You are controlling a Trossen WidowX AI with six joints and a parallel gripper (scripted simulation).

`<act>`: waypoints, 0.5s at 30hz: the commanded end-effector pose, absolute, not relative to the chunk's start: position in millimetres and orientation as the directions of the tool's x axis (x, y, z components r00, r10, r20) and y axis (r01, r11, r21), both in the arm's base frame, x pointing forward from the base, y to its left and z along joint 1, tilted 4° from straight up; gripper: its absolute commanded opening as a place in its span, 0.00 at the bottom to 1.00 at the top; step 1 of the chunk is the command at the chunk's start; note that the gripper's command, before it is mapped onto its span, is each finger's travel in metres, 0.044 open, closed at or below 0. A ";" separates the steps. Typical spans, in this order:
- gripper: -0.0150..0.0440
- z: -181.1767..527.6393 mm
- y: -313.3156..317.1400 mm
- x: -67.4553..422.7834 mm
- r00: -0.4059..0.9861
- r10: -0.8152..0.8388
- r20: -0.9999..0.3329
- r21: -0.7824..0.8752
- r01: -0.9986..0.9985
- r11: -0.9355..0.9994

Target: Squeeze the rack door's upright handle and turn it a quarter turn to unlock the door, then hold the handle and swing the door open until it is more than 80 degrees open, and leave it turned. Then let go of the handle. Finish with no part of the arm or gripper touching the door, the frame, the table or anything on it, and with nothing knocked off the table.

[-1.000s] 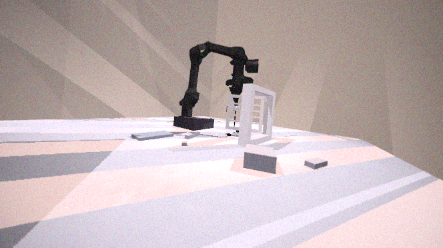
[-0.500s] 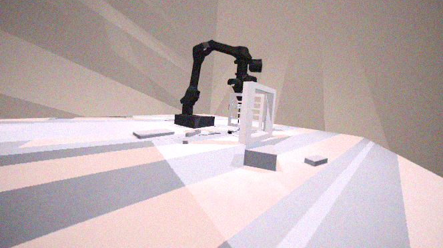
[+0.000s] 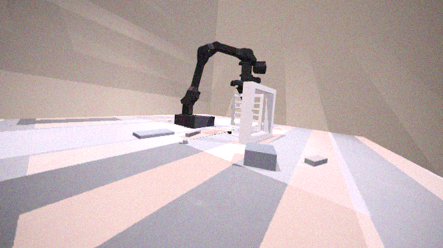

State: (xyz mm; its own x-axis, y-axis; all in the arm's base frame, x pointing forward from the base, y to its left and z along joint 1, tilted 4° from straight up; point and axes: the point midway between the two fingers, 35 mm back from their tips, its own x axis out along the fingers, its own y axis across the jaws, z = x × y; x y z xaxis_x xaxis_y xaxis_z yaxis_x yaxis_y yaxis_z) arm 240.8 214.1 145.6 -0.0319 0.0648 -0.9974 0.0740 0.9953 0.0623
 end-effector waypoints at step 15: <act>0.37 143.9 219.1 242.7 -0.041 0.065 -0.997 0.059 0.121 0.991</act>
State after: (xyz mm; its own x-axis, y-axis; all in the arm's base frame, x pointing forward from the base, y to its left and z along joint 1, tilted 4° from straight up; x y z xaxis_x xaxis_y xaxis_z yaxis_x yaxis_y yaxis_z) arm 242.4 219.1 145.6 -0.0333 0.0655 -0.9973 0.1097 0.9921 0.0615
